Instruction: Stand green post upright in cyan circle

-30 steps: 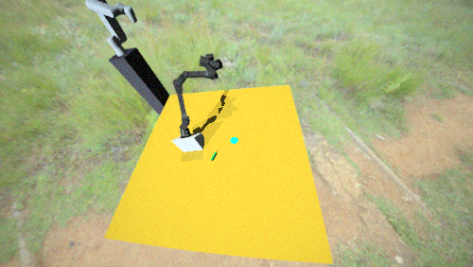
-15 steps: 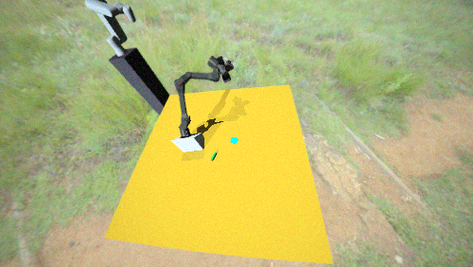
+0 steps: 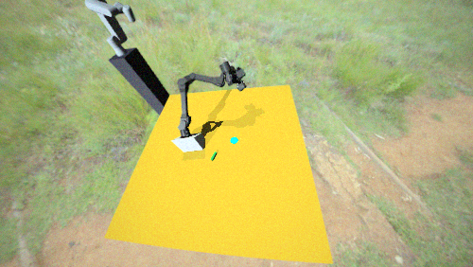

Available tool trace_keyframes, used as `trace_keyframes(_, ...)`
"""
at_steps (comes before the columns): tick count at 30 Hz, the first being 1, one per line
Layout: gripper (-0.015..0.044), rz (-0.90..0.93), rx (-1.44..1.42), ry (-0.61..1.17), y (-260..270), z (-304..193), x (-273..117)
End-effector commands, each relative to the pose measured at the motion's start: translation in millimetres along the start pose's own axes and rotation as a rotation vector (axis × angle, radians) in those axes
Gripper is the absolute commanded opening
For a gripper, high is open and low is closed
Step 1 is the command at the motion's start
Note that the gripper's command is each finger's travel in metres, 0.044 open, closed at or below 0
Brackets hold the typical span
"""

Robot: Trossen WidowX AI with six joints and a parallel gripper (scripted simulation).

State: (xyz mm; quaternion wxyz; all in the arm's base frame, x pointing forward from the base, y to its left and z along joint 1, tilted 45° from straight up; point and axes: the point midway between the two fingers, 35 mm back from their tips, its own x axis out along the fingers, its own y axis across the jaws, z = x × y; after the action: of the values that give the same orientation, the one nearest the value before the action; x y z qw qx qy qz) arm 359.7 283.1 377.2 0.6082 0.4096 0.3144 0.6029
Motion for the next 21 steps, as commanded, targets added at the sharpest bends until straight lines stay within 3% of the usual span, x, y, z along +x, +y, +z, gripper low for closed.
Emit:
trace_keyframes(1,0.0233,-0.131,-0.089,-0.07,-53.3,13.8,-23.7)
trace_keyframes(11,0.0233,-0.425,-0.272,-0.107,-153.0,21.2,-90.2)
trace_keyframes(21,0.0233,-0.7,-0.416,0.002,-235.9,-3.2,-169.8)
